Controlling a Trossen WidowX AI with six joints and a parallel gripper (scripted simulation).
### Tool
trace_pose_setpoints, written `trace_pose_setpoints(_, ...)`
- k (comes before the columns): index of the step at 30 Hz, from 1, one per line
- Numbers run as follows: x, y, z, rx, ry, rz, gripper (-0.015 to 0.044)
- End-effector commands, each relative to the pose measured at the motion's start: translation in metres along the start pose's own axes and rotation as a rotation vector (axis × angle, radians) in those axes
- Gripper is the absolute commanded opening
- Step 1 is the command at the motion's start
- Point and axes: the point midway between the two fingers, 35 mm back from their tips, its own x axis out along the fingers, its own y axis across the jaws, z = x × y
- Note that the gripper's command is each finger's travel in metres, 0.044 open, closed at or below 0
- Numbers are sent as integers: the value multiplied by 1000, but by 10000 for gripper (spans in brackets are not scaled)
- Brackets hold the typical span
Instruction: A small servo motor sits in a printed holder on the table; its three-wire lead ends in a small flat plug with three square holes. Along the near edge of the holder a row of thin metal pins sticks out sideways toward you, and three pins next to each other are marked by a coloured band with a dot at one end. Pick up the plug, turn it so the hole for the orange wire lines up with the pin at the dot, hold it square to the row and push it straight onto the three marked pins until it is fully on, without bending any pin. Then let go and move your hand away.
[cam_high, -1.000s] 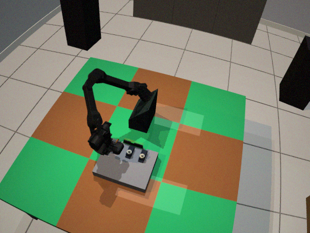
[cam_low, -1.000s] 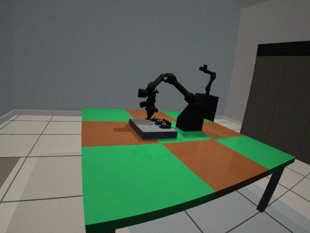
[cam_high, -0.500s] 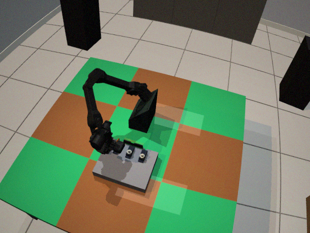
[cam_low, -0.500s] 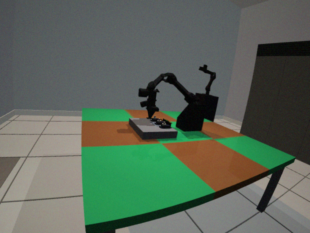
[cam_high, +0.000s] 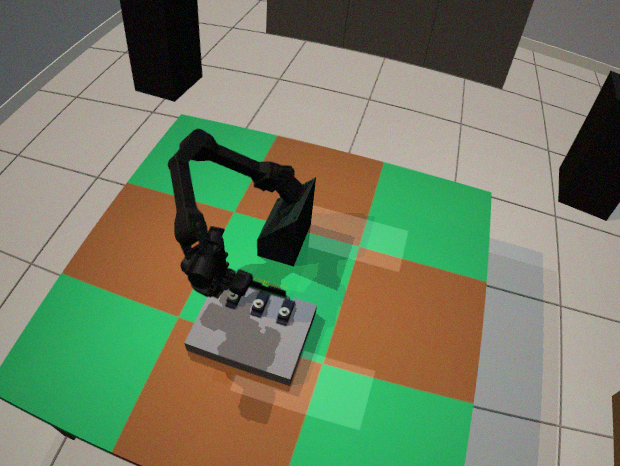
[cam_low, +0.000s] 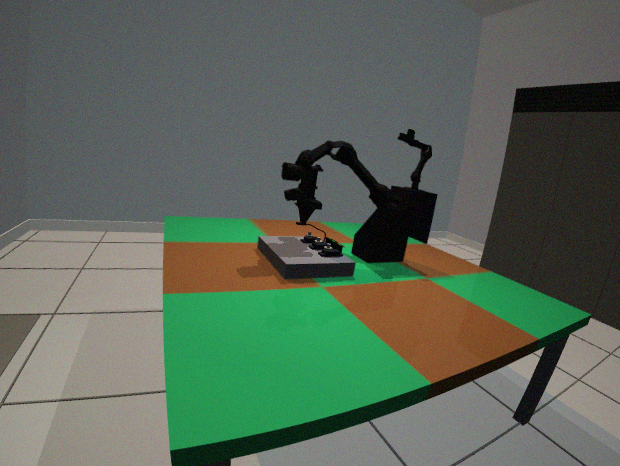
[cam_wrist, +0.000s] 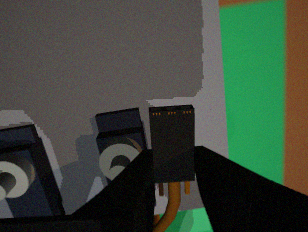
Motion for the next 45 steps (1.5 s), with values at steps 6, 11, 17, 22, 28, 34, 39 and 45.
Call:
trace_pose_setpoints(6, -5, 34, -36, -29, 5, 16, 0)
trace_pose_setpoints(11, -6, 50, -58, -43, 5, 21, 0)
trace_pose_setpoints(17, -7, 66, -85, -58, 7, 22, 0)
trace_pose_setpoints(22, -6, 76, -109, -71, 9, 20, 0)
trace_pose_setpoints(28, -4, 84, -139, -85, 10, 14, 0)
trace_pose_setpoints(34, 0, 88, -169, -98, 11, 4, 0)
trace_pose_setpoints(39, 2, 89, -176, -101, 11, 0, 0)
trace_pose_setpoints(45, 21, 89, -175, -102, 11, 2, 0)
